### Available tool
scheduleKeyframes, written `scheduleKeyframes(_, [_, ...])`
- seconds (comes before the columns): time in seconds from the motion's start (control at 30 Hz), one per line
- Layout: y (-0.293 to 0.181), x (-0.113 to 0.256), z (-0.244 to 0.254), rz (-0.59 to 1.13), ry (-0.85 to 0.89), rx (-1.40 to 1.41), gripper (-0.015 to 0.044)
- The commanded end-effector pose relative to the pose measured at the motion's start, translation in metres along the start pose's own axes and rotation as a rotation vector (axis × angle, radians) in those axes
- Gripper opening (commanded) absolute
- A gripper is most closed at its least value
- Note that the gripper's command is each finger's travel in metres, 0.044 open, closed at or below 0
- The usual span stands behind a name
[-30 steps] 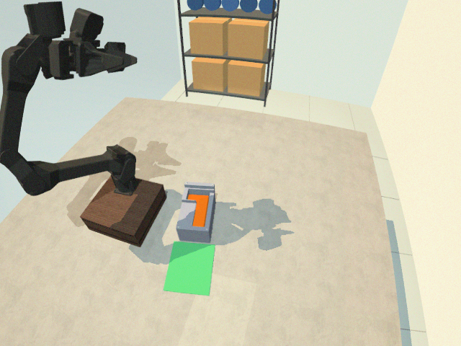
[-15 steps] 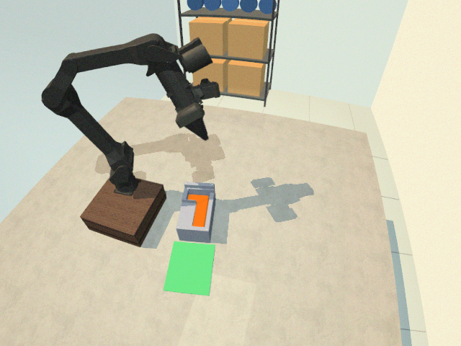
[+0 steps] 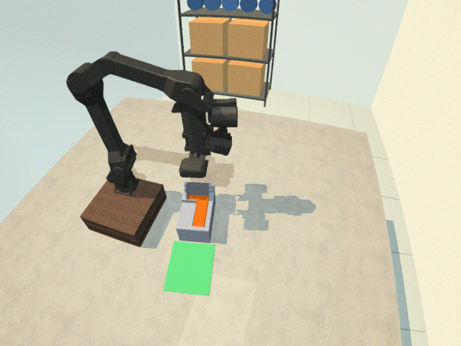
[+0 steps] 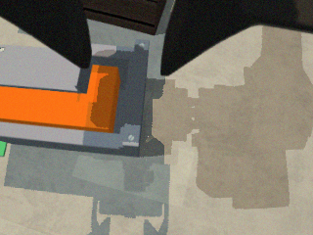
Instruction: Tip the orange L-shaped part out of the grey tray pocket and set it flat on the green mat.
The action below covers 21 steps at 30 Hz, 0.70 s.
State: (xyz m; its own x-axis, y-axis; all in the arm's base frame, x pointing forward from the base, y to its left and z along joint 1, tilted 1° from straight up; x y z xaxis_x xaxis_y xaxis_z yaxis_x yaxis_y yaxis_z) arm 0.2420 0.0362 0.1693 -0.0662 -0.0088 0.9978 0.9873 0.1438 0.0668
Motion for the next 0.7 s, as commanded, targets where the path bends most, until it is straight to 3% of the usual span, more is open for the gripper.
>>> scheduleKeyframes(0.0, [-0.002,-0.028,0.000,0.026,0.007,-0.009,0.0180])
scheduleKeyframes(0.13, [-0.006,-0.069,0.000,0.027,0.007,-0.009,0.0180])
scheduleKeyframes(0.67, [-0.006,-0.085,0.001,0.027,0.007,-0.009,0.0180])
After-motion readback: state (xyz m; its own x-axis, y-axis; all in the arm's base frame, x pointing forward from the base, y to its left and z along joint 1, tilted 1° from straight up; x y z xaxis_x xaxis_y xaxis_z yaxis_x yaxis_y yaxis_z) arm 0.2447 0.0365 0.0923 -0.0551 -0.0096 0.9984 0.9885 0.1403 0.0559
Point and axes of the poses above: the point midway between the two fingers, 35 mm back from their tips, its own x axis back along the fingers, its own z axis across the jaws, y = z × x, the point moved 5 cm from there along x, back along the fingers, and after that the axes turned 1 degree about x, right-handed, at the moved point
